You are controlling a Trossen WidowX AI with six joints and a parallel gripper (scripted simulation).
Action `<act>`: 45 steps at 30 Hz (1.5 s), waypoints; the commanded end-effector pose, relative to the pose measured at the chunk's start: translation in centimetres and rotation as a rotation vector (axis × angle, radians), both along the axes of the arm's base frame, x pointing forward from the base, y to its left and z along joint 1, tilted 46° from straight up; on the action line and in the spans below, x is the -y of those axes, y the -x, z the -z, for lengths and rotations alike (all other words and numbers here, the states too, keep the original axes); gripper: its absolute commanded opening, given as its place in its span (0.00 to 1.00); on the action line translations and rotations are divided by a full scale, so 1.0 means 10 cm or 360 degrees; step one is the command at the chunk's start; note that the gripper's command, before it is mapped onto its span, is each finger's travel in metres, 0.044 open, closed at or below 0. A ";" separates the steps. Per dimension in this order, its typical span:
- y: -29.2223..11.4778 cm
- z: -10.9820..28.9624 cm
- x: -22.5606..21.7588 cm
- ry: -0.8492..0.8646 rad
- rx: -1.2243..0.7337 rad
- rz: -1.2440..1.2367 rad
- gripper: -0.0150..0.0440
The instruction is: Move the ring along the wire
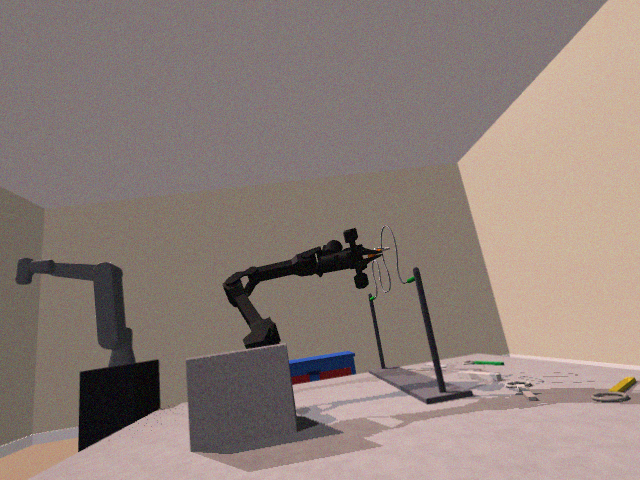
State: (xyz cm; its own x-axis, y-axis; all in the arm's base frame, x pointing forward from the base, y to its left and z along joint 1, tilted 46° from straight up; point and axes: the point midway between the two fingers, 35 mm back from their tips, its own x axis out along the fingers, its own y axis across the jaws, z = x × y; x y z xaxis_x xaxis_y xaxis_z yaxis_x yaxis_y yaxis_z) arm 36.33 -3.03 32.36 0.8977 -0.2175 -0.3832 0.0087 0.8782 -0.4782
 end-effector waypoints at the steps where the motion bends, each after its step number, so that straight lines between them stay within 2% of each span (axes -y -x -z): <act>1: -0.01 -0.02 -0.02 -0.0101 -0.0005 0.0001 0.00; 45: 0.01 0.00 -0.16 -0.0968 -0.0113 -0.0002 0.00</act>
